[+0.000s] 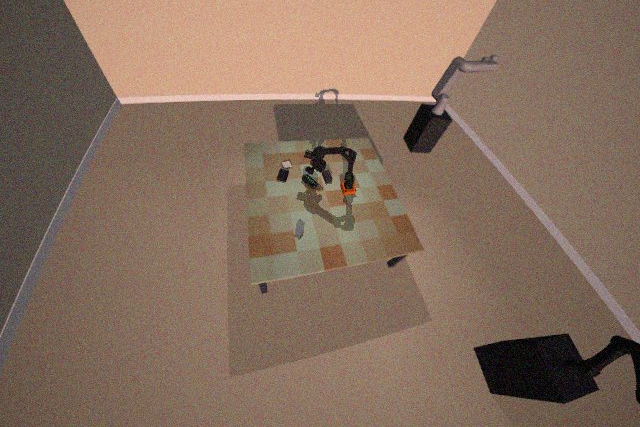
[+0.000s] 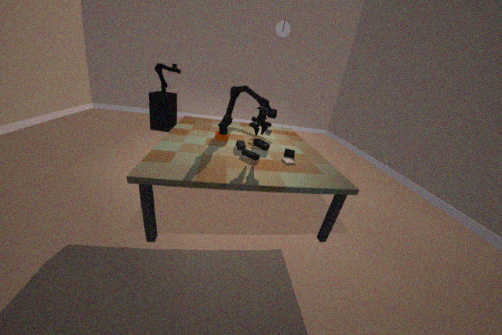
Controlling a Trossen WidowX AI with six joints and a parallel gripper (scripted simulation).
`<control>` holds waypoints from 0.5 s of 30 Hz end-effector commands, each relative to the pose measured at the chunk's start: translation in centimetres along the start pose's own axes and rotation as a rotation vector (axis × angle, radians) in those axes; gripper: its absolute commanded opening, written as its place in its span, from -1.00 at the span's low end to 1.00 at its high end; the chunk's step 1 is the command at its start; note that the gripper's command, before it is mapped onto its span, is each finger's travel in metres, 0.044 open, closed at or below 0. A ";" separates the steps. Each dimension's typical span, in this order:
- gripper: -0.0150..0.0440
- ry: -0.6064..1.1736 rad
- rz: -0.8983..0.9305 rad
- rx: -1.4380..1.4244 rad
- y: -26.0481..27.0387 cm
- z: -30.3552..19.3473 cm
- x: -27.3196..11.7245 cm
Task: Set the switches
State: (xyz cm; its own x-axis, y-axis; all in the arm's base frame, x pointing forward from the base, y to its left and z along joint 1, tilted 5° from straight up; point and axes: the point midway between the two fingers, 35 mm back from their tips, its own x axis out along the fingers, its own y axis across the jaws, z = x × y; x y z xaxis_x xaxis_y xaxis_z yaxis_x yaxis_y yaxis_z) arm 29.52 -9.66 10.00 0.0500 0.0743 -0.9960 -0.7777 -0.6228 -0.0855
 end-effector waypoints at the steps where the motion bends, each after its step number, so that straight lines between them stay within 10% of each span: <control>1: 0.75 0.000 -0.001 0.000 0.0 0.0 0.0; 6: 1.00 0.000 -0.001 0.000 0.0 0.0 0.0; 15: 0.20 0.000 0.001 0.000 0.0 0.1 -8.0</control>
State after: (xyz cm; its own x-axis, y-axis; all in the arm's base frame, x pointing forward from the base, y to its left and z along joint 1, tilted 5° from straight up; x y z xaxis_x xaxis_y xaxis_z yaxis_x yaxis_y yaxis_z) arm 29.41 -10.17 16.02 0.0457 0.0752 -0.9961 -0.7803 -0.6199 -0.0826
